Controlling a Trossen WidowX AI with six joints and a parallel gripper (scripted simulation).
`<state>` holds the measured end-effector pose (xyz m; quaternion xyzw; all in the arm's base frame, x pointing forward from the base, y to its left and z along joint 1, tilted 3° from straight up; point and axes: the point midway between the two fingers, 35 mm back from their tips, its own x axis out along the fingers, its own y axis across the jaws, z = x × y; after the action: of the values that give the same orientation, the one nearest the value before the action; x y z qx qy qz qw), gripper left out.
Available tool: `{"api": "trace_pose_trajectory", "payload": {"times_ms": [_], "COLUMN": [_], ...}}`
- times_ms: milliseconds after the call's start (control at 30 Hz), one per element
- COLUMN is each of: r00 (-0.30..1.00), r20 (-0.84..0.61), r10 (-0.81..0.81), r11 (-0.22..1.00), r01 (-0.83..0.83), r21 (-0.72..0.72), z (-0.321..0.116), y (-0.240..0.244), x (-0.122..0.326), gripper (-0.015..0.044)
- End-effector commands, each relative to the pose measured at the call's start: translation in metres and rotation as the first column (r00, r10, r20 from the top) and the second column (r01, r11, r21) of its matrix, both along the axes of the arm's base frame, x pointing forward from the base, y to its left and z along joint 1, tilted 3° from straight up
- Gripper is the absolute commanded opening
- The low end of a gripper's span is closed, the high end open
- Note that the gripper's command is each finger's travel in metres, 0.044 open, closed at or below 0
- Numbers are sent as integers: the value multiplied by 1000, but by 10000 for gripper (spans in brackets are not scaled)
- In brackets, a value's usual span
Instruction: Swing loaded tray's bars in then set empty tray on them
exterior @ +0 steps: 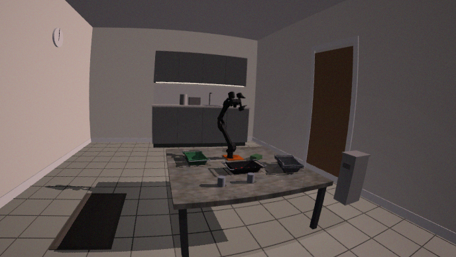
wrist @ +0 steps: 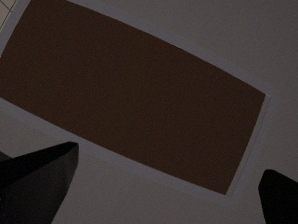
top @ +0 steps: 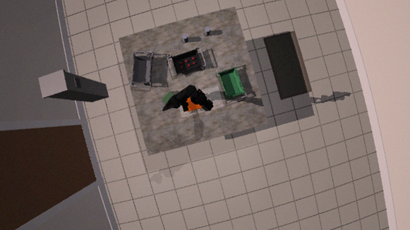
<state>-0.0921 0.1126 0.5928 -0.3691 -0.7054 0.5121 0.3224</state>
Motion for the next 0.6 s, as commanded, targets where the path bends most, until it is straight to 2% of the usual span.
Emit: {"api": "trace_pose_trajectory", "payload": {"times_ms": [0, 233, 367, 567], "r00": [1000, 1000, 991, 898], "r20": [0, -5, -112, -354], "r10": [0, -3, -68, -262], "r11": [1000, 1000, 995, 941], "r01": [0, 2, 59, 157], "r21": [0, -3, -85, -298], "z": [0, 0, -5, -26], "y": [0, 1, 24, 72], "x": [0, 1, 26, 90], "gripper": [374, 190, 85, 84]}}
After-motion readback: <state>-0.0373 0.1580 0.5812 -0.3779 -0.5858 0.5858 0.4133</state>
